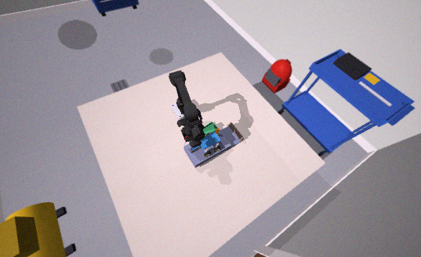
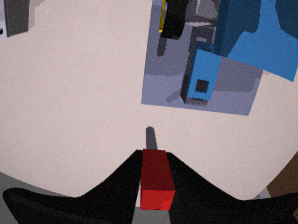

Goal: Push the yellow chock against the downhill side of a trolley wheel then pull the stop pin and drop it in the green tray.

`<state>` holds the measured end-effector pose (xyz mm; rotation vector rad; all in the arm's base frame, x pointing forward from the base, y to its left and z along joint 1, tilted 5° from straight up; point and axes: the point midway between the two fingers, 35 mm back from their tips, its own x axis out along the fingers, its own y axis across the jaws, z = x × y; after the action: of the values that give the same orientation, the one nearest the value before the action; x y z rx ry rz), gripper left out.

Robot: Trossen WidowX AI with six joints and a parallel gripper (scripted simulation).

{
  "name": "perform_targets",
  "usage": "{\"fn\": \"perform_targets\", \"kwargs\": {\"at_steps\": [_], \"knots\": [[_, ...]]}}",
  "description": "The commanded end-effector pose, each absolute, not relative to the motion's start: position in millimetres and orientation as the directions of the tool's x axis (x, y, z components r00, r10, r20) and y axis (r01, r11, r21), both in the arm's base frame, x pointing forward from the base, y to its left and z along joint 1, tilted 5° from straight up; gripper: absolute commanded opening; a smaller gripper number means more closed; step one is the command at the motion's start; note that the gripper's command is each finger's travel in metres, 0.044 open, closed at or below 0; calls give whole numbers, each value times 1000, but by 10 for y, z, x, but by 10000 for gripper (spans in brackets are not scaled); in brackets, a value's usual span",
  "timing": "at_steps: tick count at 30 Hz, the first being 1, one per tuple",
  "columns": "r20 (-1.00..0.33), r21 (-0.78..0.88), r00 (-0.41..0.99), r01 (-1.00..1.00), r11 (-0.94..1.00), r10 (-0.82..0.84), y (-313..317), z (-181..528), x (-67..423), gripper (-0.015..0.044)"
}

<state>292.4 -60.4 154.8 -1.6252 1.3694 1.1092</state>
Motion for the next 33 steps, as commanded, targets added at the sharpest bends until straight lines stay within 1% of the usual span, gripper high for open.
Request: {"fn": "perform_targets", "kwargs": {"at_steps": [1,9,15,33], "knots": [[-931,2,62,-985,-174,-360,-632,1543,2783,0],[-931,4,60,-985,-174,-360,-682,1538,2550,0],[-931,4,60,-985,-174,-360,-659,1531,2533,0],[-934,4,59,-985,-174,-354,22,1388,2462,0]]}}
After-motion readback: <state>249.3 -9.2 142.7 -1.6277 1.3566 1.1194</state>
